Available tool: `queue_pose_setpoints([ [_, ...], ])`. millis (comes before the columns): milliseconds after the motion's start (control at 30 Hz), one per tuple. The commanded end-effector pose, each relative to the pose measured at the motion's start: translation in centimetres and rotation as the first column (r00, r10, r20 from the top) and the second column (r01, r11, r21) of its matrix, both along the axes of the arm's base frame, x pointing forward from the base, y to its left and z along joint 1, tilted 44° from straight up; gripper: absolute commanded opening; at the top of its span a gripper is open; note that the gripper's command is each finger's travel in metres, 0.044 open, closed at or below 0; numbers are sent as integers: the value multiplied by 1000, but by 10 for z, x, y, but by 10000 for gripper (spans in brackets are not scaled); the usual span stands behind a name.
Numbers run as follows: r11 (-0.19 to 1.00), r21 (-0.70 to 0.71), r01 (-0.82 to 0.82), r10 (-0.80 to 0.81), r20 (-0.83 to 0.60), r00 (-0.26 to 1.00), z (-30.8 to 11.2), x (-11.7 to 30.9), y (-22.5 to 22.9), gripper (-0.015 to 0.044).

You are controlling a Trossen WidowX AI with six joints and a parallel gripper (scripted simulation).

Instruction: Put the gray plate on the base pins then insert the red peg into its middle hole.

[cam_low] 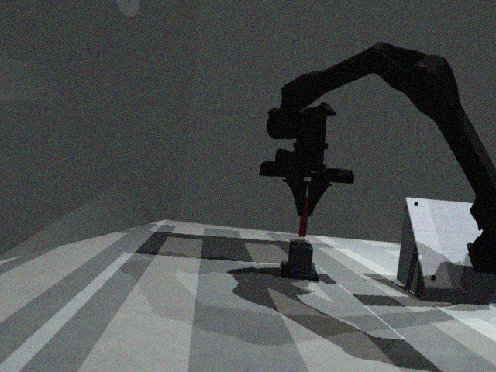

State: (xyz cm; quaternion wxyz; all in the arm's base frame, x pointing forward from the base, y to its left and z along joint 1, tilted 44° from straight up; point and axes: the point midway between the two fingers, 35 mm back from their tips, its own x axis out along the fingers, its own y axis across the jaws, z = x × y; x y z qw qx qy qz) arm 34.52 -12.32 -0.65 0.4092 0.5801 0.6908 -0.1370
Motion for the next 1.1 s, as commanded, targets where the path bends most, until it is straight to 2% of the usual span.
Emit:
queue_pose_setpoints([
  [0,1000,-4,-5,5,4,1000,0,0,-1,0],
  [1067,1000,-6,-10,10,7,1000,-11,2,10,0],
])
